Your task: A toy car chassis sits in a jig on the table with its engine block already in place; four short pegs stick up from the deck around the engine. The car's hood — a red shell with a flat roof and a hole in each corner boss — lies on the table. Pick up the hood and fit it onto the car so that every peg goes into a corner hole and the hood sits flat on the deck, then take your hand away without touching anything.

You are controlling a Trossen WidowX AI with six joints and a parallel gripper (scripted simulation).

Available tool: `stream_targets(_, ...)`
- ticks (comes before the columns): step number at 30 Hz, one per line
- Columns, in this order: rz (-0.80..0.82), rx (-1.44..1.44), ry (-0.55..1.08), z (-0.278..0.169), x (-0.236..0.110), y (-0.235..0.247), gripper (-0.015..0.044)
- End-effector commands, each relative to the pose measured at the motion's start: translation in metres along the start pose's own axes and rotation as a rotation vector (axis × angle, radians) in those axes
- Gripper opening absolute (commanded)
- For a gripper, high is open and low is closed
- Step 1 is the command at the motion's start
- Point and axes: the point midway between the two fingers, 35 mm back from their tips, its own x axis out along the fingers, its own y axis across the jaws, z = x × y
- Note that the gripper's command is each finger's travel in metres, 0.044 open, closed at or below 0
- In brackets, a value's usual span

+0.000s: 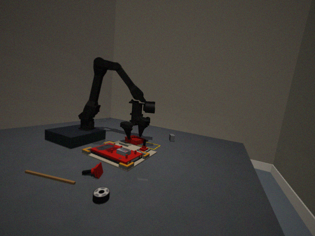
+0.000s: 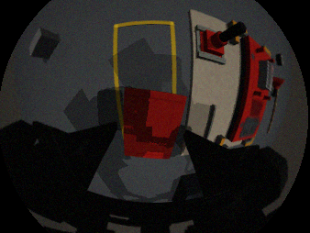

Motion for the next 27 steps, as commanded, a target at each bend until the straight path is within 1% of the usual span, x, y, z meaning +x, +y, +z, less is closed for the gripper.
stream_targets(1,0.004,-0.004,0.004,-0.001,0.002,0.001,0.044)
stream_targets(26,0.004,-0.004,0.004,-0.001,0.015,0.001,0.044)
stream_targets(27,0.0,0.0,0.0,0.0,0.013,0.0,0.0414)
